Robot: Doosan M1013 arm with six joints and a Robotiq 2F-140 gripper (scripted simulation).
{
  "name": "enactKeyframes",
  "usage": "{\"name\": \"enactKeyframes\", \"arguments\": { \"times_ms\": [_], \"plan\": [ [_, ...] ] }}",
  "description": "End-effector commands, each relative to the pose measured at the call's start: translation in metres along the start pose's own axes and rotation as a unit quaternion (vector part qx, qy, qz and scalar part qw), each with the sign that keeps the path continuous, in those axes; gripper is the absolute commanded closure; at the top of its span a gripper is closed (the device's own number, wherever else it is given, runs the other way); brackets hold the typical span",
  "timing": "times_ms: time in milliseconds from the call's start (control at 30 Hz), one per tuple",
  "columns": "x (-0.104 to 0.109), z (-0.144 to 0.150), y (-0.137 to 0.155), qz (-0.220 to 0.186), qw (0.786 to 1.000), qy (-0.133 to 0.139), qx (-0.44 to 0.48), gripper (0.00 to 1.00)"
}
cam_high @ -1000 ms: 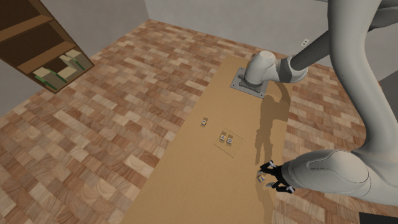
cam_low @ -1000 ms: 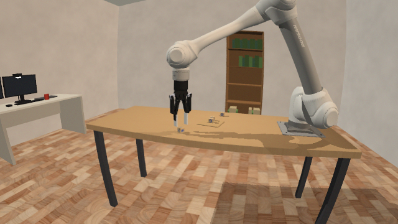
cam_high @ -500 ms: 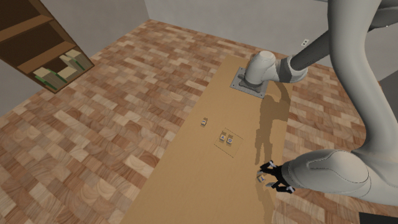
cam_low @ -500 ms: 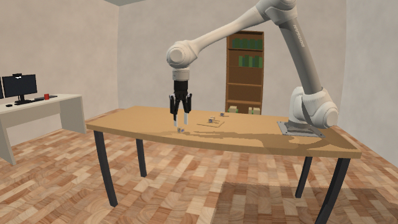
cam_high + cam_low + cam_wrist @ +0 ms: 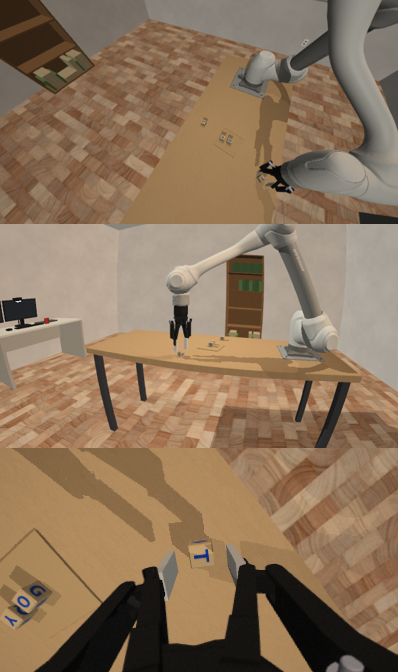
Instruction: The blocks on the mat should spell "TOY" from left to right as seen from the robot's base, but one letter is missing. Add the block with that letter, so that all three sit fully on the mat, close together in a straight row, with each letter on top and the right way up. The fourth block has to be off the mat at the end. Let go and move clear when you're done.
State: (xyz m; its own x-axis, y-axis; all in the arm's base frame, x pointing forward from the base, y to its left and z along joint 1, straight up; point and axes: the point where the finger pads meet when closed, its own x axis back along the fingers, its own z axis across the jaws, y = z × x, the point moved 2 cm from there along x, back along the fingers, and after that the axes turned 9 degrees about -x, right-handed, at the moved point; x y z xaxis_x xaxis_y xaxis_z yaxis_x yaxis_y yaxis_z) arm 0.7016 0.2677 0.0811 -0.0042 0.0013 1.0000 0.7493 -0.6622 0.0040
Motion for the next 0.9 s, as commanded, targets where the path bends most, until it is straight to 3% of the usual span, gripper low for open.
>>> {"name": "enactKeyframes", "arguments": {
  "times_ms": [0,433,867],
  "plan": [
    [-0.01,0.001,-0.004,0.001,1.0,-0.001,-0.001,0.6],
    [-0.031,0.0,-0.004,0.001,1.0,-0.001,-0.001,0.6],
    [-0.033,0.0,-0.004,0.001,1.0,-0.001,-0.001,0.6]
  ]
}}
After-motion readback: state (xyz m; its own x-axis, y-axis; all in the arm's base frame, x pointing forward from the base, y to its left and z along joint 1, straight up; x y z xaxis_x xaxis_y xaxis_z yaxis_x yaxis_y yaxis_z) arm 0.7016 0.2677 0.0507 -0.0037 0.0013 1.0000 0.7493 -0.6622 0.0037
